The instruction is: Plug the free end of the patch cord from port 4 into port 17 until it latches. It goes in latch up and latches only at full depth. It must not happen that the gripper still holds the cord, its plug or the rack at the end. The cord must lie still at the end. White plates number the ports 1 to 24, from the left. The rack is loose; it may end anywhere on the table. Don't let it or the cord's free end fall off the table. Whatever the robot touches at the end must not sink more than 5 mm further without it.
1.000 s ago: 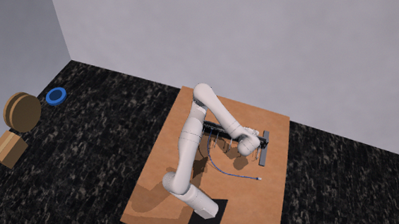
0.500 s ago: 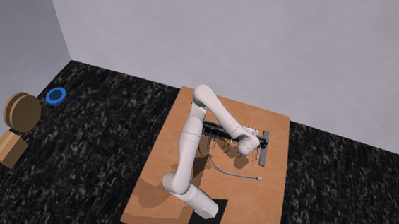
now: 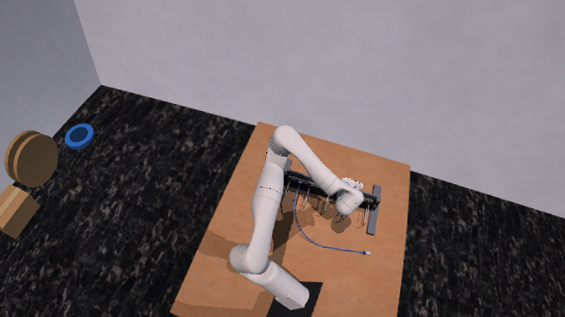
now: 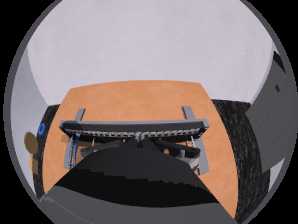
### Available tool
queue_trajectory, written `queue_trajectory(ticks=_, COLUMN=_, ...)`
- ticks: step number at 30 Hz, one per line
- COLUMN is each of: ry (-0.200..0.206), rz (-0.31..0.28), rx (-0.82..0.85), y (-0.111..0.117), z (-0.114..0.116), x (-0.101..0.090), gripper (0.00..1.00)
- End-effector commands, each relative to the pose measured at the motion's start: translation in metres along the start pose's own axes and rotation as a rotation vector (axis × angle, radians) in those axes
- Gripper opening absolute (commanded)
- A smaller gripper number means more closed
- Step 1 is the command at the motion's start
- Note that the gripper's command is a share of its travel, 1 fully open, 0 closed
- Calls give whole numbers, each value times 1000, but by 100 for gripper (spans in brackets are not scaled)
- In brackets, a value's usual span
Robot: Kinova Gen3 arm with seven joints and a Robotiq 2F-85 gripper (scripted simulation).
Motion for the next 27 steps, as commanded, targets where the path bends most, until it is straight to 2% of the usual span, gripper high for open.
queue_trajectory(ticks=1, ry=1, rz=-15, rx=-2, y=-3, z=0, x=21, gripper=0)
queue_trajectory(ticks=5, ry=1, rz=-14, rx=-2, y=-3, z=0, x=28, gripper=0)
queue_trajectory(ticks=27, ry=1, rz=-15, rx=-2, y=-4, z=0, x=29, gripper=0)
Point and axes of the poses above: the point where the finger pads meet when closed, its own x axis out along the fingers, its own z axis across the jaws, y = z × x, the point moved 7 cm from there along -x, back along the fingers, and after that the axes turned 7 degrees about x, right-handed, at the moved point
